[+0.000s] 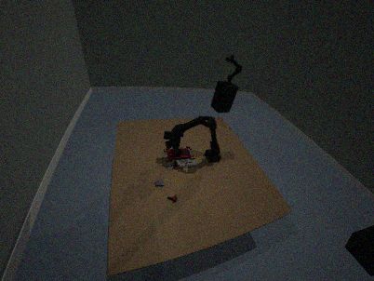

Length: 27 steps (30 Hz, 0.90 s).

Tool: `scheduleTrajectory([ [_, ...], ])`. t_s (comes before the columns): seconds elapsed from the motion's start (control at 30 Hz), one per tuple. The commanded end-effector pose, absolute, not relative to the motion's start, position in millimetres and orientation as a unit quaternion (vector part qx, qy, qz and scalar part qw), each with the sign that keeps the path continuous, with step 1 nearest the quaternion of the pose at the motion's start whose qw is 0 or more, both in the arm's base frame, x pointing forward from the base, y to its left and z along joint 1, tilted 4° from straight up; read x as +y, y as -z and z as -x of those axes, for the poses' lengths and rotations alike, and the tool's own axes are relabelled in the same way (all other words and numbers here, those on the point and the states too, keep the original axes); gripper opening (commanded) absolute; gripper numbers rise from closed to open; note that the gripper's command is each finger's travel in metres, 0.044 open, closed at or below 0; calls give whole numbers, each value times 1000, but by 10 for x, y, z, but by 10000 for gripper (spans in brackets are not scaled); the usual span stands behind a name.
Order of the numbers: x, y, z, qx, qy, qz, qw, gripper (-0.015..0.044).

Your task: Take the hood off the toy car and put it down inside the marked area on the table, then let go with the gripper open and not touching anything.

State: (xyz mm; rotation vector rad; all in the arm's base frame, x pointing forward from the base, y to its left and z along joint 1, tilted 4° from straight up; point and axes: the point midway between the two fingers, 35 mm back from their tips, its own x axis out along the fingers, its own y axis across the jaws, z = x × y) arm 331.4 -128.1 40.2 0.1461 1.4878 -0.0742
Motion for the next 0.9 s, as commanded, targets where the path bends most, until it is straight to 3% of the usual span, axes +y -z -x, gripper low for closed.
scheduleTrajectory([
  [0.0,-1282,-406,-3315,676,34,-66,733,335],
  [0.2,-1282,-406,-3315,676,34,-66,733,295],
  [0.57,-1285,-461,-3312,676,34,-66,733,6],
  [0.87,-1288,-520,-3309,676,34,-66,733,0],
])
